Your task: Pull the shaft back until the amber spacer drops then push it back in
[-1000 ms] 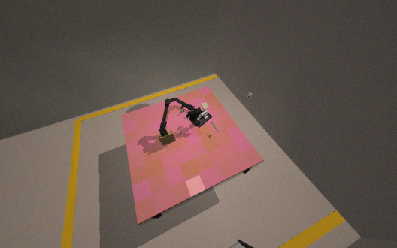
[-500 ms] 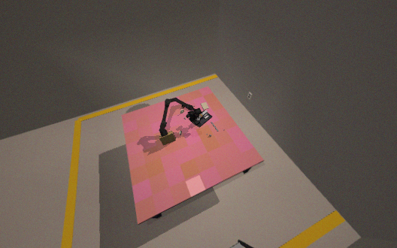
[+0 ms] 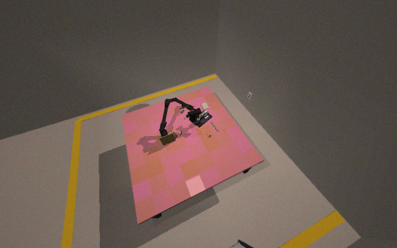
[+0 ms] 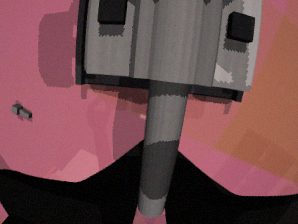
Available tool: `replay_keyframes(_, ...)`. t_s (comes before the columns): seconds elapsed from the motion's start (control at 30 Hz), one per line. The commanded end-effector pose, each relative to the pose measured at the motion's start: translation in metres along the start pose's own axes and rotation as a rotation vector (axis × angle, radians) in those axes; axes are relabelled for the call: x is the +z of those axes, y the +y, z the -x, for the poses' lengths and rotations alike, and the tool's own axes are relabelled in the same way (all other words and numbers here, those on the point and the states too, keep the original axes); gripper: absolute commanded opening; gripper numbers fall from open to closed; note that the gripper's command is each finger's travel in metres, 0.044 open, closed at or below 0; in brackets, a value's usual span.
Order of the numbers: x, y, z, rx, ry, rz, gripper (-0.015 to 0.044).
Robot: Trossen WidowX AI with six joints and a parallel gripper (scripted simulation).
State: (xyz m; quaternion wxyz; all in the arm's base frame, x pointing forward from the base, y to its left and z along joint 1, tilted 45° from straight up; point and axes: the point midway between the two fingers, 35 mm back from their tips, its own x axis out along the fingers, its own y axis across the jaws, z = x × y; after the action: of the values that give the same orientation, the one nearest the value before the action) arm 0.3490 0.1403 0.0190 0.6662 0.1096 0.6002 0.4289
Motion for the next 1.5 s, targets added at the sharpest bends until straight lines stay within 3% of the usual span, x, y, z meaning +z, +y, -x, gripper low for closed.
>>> replay_keyframes(0.0,-0.0012,-0.0006,0.0003,-0.003,0.001,0.001,0.0000)
replay_keyframes(1.47,-0.0054,-0.0007,0.0003,-0.003,0.001,0.001,0.0000)
